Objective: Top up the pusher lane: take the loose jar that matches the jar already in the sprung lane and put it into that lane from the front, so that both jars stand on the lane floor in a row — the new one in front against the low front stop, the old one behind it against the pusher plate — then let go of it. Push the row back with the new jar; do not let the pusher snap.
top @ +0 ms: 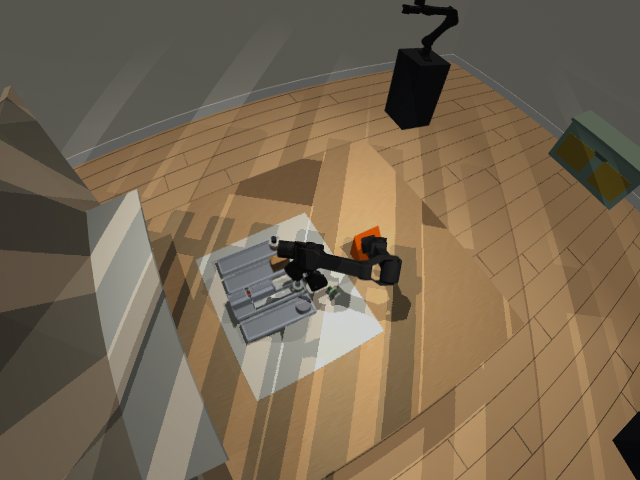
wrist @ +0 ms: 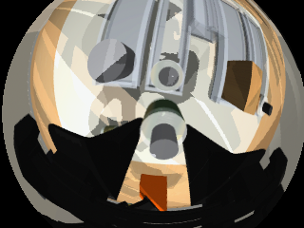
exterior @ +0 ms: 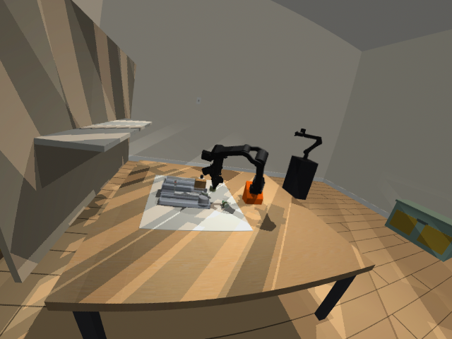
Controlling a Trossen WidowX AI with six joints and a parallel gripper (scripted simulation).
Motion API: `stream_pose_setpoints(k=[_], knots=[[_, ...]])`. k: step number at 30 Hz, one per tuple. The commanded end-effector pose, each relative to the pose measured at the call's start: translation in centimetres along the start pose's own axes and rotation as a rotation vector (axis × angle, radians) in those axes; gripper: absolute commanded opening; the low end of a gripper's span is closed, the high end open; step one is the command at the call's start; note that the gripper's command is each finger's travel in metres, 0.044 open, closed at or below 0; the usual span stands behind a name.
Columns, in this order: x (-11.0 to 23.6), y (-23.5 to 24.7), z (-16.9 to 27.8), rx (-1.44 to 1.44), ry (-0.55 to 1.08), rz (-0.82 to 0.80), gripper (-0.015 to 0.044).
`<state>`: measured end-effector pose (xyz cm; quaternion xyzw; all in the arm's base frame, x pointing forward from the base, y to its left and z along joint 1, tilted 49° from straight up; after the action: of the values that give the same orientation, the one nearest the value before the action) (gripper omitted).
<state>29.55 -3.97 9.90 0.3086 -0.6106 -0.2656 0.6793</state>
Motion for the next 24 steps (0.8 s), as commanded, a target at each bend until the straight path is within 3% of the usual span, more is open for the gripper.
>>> stream_pose_setpoints(k=[1, 7, 24], knots=[[-0.6, 0.1, 0.1, -0.008, -0.003, -0.004, 0.0000], [-2.4, 0.1, 0.2, -0.007, -0.003, -0.005, 0.0000], [-2.4, 0.2, -0.3, -0.007, -0.003, -0.005, 0.0000]])
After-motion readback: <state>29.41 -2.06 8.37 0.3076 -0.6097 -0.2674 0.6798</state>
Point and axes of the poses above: the point midway between the two fingers, 35 mm back from their tips, its own x axis back along the fingers, its own y axis across the jaws, z = x × y, the point moved 10 cm from there along x, back along the fingers, and after that the axes turned 5 degrees about -x, right-handed, at the moved point
